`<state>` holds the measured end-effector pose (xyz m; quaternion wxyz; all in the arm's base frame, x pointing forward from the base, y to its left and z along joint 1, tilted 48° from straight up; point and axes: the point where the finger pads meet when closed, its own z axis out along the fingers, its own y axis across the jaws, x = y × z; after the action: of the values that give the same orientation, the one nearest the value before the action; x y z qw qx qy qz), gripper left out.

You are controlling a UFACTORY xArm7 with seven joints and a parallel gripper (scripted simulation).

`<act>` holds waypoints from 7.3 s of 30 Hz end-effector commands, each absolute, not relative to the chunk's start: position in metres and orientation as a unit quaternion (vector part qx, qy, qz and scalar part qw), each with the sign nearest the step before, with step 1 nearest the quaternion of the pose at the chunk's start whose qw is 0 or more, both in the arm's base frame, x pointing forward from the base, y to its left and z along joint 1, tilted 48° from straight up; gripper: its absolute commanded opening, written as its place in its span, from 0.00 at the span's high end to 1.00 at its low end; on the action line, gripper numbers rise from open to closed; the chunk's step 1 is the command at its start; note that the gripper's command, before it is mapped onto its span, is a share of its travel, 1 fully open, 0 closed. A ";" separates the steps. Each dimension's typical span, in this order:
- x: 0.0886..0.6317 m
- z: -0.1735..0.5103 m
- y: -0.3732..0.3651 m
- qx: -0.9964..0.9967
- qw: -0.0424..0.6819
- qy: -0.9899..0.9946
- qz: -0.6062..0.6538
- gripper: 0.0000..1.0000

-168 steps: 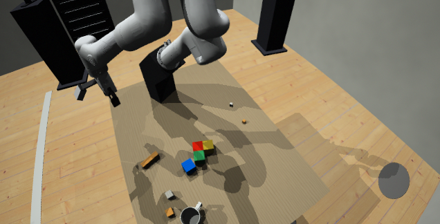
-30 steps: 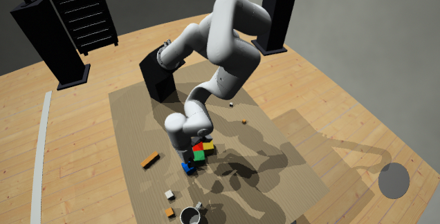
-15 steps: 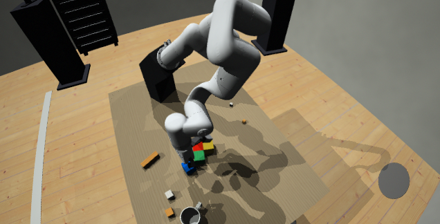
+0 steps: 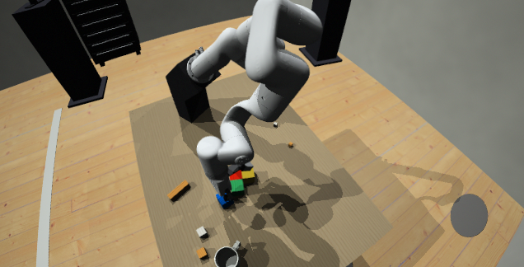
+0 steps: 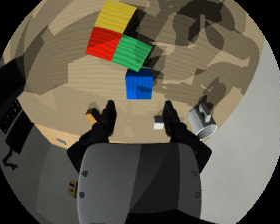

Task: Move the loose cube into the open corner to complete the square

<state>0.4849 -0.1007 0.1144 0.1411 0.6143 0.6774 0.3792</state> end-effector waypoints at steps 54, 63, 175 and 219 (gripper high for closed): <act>0.511 0.087 -0.089 0.615 0.143 0.677 0.379 0.17; 0.512 0.087 -0.089 0.615 0.143 0.677 0.379 0.17; 0.549 0.049 -0.071 0.615 0.143 0.677 0.379 1.00; 0.535 0.063 -0.078 0.615 0.143 0.677 0.379 1.00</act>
<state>0.5389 -0.0743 0.0583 0.1414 0.6143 0.6773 0.3794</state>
